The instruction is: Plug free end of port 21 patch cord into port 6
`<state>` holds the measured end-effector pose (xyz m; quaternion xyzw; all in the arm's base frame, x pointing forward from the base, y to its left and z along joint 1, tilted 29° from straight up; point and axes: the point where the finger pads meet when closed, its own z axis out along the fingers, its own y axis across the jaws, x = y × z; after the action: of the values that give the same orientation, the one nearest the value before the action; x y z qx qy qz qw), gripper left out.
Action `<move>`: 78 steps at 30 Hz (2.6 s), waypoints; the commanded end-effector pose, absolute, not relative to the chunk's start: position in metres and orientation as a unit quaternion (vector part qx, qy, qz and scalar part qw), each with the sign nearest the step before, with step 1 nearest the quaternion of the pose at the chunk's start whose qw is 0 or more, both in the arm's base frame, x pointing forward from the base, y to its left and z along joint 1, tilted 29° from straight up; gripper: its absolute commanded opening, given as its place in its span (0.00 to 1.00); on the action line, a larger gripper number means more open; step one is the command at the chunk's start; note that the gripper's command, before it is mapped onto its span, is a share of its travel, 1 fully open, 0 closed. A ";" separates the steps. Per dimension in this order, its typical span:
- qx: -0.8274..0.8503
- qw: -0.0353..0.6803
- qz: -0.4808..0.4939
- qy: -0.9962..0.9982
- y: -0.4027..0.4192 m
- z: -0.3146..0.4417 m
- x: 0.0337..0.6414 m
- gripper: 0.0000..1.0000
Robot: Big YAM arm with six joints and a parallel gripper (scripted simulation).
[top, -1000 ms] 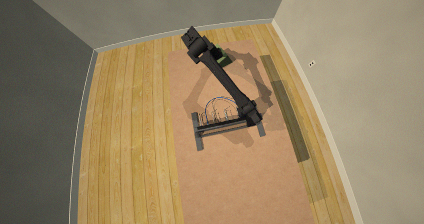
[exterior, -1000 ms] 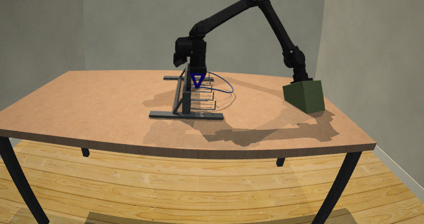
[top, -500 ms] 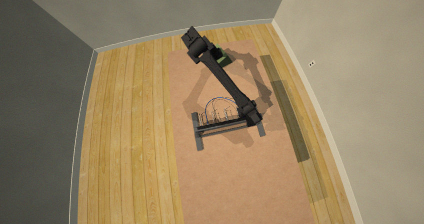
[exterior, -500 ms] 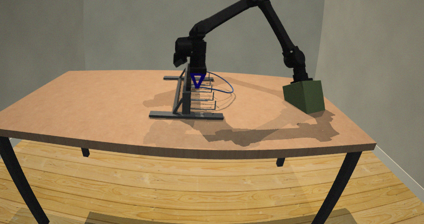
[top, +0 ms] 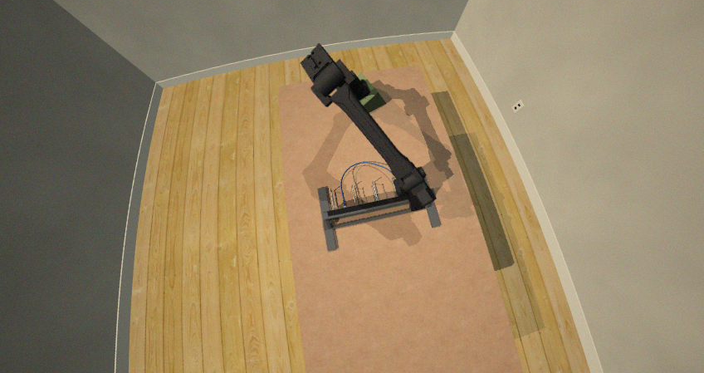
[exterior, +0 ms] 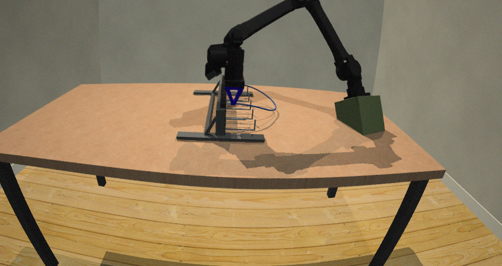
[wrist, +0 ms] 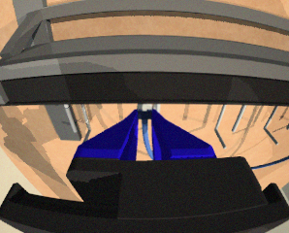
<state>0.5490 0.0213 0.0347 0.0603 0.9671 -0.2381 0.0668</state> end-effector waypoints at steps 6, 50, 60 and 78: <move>0.064 0.089 -0.235 0.966 0.021 0.048 0.574 0.00; 0.079 0.089 -0.229 0.966 0.020 0.051 0.581 0.00; 0.082 0.092 -0.228 0.966 0.020 0.051 0.583 0.00; 0.083 0.097 -0.227 0.966 0.020 0.053 0.587 0.00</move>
<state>0.5492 0.0213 0.0347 0.0603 0.9680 -0.2376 0.0537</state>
